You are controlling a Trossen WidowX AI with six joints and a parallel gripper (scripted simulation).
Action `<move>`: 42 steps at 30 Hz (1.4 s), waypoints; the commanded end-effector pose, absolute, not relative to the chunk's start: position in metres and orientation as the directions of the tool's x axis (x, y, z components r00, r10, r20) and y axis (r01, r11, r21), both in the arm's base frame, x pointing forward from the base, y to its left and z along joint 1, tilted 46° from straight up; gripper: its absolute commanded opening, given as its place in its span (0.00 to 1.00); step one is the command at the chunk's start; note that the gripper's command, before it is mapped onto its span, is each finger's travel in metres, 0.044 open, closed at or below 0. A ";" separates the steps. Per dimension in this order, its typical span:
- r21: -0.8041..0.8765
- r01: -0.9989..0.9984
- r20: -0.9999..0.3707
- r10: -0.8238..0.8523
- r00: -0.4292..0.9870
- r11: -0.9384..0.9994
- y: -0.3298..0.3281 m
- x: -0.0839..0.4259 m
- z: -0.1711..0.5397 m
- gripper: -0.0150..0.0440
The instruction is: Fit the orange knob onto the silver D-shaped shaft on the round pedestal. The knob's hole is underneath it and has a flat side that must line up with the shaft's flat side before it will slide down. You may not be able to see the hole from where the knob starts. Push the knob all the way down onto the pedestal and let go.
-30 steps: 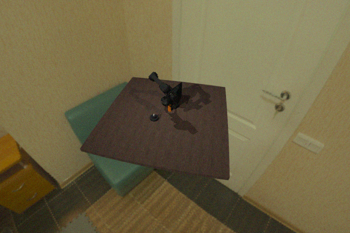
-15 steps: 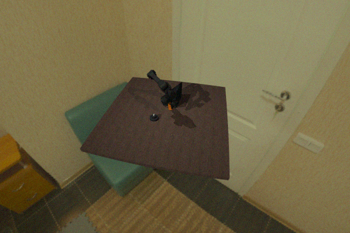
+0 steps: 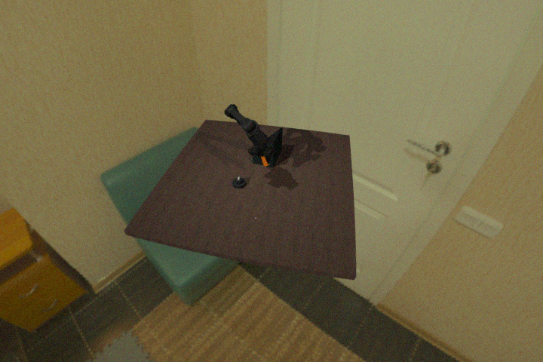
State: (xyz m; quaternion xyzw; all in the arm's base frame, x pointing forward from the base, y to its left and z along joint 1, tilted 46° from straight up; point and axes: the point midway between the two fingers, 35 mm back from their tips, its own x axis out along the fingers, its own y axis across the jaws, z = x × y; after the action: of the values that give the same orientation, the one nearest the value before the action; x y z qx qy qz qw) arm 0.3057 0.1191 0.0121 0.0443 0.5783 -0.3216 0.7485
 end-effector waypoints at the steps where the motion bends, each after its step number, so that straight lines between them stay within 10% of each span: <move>1: -0.222 0.510 -0.920 -0.352 0.173 0.831 0.129 0.299 0.019 0.25; 42: 0.312 0.326 -0.894 0.159 0.420 0.893 0.159 0.271 0.049 0.25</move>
State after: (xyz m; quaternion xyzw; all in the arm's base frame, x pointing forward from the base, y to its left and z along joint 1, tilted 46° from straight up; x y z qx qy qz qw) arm 0.2713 0.1596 0.0479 0.2139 0.5412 -0.0729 0.8099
